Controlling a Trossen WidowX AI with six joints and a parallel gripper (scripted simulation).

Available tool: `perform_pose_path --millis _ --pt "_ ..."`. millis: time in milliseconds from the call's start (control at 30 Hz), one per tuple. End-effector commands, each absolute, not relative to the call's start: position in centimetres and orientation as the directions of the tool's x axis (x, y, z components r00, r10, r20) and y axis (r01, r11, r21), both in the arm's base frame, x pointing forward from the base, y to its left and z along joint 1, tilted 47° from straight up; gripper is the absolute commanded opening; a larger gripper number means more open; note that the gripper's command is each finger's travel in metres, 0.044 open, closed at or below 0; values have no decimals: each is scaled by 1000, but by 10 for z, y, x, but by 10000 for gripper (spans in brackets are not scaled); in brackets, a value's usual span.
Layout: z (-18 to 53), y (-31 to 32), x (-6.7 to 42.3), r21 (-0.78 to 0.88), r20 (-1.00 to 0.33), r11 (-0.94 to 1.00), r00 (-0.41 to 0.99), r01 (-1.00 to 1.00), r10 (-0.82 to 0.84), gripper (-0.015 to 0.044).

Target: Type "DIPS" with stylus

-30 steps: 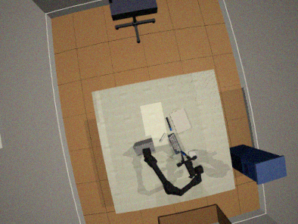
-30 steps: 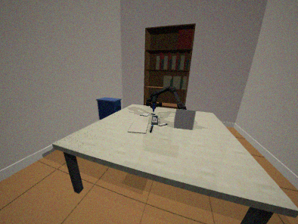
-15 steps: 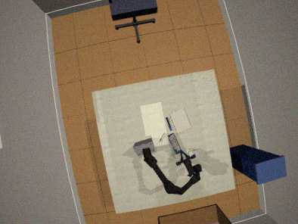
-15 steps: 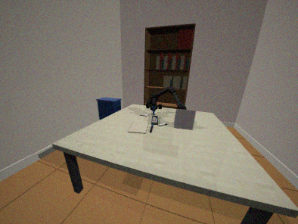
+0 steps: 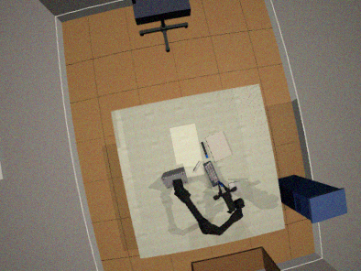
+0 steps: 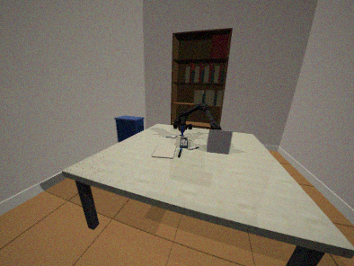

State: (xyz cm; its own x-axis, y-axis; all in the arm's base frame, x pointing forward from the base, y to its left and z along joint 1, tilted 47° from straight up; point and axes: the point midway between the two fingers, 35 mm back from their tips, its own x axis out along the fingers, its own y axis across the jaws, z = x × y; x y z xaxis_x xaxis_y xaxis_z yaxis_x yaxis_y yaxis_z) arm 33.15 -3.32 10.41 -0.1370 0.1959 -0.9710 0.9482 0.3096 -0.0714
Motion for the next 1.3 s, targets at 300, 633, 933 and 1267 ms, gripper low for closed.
perform_pose_path --millis 300,633,933,1267 --pt "99 -36 334 -77 -971 313 -143 947 193 81" --pt "97 -38 334 -77 -971 313 -143 947 193 81" --pt "96 -39 334 -77 -971 313 -143 947 193 81" --pt "94 -41 335 -77 -971 313 -143 947 193 81"
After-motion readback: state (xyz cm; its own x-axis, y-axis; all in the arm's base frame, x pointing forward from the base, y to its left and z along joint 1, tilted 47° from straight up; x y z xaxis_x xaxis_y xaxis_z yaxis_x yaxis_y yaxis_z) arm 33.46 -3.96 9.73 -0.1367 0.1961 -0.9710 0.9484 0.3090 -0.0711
